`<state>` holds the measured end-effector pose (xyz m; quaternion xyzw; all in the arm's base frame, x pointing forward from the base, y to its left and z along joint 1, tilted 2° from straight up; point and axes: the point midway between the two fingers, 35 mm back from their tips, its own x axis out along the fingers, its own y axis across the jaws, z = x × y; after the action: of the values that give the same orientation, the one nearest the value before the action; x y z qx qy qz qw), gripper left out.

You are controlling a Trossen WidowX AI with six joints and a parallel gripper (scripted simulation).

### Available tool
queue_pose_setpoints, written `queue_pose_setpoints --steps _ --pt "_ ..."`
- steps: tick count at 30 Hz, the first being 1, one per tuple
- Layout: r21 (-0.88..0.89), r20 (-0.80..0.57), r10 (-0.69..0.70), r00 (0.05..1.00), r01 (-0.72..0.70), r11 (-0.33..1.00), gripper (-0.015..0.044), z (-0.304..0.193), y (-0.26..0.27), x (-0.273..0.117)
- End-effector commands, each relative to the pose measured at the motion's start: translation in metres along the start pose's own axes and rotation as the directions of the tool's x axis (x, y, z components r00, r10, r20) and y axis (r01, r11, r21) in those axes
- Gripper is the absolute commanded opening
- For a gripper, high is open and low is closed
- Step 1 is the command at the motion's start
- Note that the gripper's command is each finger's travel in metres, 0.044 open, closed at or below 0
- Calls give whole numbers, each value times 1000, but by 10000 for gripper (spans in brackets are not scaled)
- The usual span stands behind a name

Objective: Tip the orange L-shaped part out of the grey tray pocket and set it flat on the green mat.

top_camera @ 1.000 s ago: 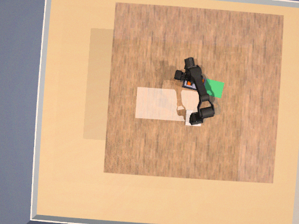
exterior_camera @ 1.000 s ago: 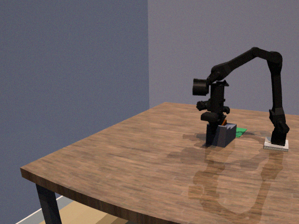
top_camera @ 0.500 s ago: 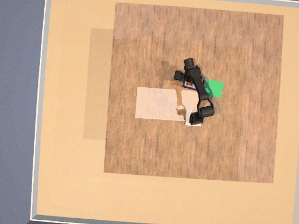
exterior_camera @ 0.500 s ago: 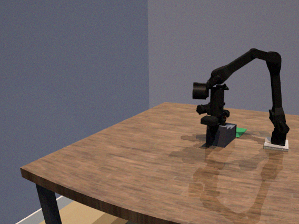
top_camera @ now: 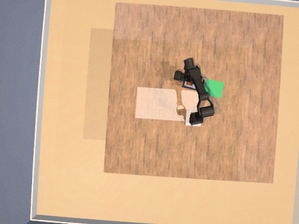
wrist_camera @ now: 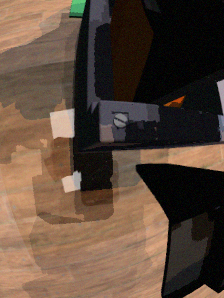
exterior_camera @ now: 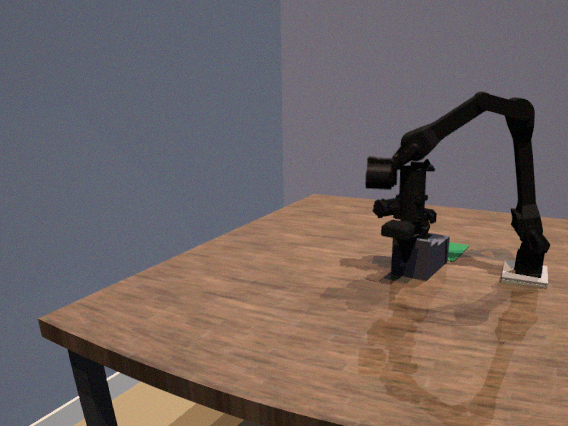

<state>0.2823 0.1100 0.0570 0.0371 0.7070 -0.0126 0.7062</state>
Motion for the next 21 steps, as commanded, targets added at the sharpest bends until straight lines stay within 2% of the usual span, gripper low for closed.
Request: queue_pose_setpoints --steps 1,13,21 --pt "0 0 0 1000 0 1000 180 0 0 0" --pt "6 -9 -6 1000 6 1000 180 -1 10 -19" --pt "6 -8 -7 1000 7 1000 180 0 0 -102"
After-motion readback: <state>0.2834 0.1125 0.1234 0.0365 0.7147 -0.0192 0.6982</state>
